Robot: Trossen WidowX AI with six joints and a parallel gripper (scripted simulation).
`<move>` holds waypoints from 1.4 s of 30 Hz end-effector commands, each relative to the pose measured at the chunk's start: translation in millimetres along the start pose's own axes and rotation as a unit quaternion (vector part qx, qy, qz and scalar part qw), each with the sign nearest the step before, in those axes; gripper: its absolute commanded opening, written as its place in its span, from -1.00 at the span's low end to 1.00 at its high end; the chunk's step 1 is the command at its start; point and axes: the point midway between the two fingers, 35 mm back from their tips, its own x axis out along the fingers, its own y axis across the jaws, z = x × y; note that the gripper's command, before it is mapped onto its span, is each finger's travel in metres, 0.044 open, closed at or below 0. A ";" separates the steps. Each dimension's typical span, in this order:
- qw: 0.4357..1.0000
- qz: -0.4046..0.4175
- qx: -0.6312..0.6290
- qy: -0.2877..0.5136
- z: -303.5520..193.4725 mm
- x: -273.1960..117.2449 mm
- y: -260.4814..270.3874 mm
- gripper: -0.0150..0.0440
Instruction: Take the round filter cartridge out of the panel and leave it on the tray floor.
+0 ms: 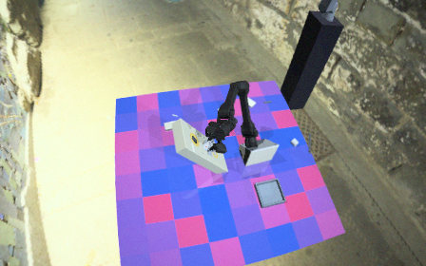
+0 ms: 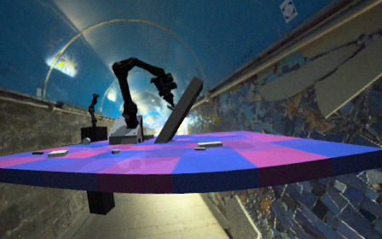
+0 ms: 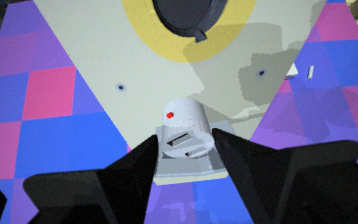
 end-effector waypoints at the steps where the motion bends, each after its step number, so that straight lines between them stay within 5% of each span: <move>1: 1.000 0.000 0.001 0.000 0.2 -0.3 -0.1 0.27; 7: 1.000 0.000 0.001 0.000 0.2 -0.3 -0.1 0.14; 14: 1.000 0.000 0.000 0.000 8.3 -4.0 -0.1 -0.49; 42: 0.999 0.004 -0.031 -0.009 26.9 -100.4 8.8 -0.49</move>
